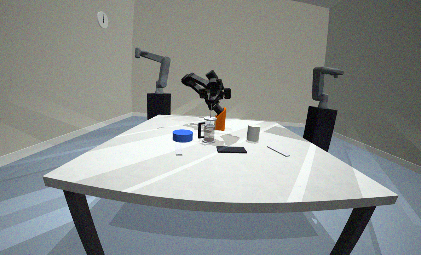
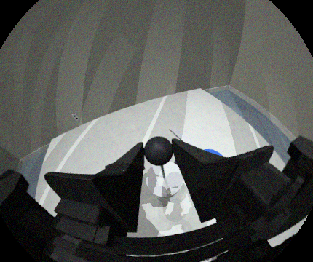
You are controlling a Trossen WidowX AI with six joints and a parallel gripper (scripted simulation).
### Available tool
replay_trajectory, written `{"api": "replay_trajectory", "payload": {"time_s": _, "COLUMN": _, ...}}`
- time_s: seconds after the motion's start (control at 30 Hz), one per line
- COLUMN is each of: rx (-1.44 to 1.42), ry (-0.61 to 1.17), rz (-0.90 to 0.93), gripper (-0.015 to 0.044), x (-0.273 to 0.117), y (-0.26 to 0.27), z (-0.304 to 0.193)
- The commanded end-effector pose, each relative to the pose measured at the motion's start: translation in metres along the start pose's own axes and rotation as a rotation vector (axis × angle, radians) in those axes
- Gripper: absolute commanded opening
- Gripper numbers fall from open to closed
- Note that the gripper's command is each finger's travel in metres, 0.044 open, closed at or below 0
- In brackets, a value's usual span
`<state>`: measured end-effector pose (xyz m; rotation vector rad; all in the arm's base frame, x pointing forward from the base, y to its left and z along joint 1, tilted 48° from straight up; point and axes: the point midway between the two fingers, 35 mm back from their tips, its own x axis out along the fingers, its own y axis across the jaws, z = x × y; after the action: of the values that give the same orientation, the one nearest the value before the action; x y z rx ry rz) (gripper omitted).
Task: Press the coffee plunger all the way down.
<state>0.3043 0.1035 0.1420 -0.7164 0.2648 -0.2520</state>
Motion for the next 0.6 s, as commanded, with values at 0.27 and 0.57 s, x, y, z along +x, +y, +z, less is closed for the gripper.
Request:
{"api": "replay_trajectory", "payload": {"time_s": 0.27, "rx": -0.05, "ry": 0.045, "rz": -0.008, "gripper": 0.0121, "x": 0.015, "y": 0.001, "z": -0.037}}
{"api": "replay_trajectory", "payload": {"time_s": 0.57, "rx": -0.051, "ry": 0.041, "rz": -0.01, "gripper": 0.0121, "x": 0.025, "y": 0.0, "z": -0.049}}
